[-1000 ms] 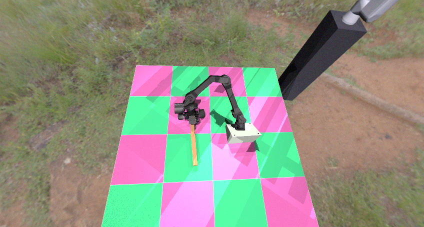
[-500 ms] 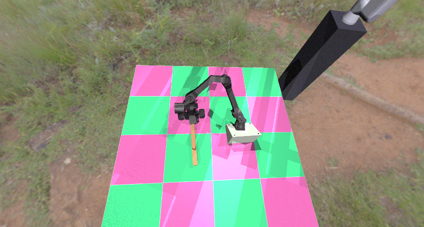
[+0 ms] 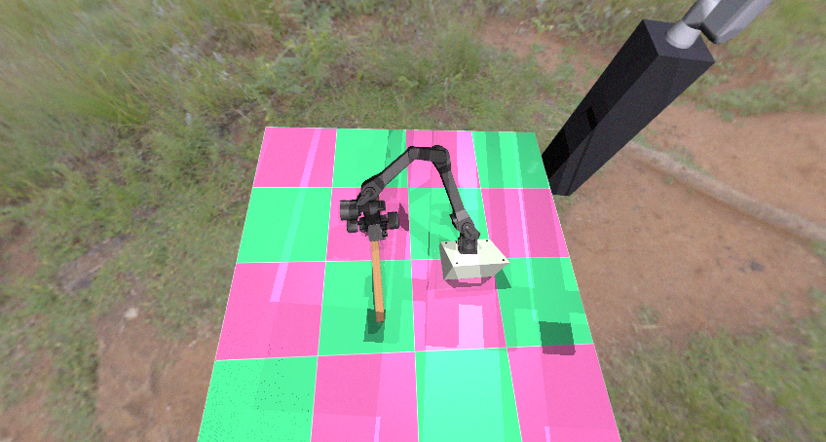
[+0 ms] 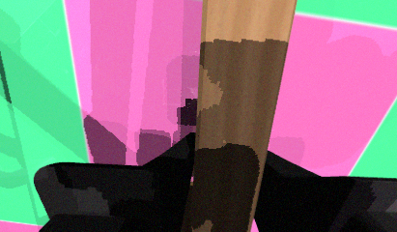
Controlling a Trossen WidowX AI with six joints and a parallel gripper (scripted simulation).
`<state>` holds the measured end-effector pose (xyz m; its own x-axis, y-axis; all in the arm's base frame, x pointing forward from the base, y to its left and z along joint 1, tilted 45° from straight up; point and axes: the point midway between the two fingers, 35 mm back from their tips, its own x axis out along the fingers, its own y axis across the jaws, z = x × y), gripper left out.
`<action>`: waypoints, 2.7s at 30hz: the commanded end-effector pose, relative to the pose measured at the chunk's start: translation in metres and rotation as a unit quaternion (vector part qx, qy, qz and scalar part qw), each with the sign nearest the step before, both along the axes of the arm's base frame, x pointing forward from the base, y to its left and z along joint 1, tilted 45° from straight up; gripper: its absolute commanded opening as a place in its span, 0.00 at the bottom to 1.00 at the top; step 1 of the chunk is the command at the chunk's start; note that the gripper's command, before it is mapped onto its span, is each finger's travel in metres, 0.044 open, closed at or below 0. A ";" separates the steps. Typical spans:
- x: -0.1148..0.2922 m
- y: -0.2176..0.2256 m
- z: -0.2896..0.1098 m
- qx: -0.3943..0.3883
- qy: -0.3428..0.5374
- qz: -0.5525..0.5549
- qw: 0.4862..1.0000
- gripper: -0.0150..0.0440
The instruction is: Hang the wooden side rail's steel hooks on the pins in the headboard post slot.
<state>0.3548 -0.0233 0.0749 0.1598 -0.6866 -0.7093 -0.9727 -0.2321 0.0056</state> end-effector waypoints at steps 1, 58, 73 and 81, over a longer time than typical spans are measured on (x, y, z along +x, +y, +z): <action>0.002 0.002 0.005 0.001 -0.006 0.004 1.000 0.25; 0.002 -0.004 0.009 0.001 -0.006 0.004 1.000 0.25; 0.002 -0.004 0.011 0.001 -0.006 0.004 1.000 0.25; 0.002 -0.005 0.011 0.000 -0.006 0.004 1.000 0.25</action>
<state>0.3554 -0.0291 0.0806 0.1607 -0.6863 -0.7094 -0.9725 -0.2328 0.0049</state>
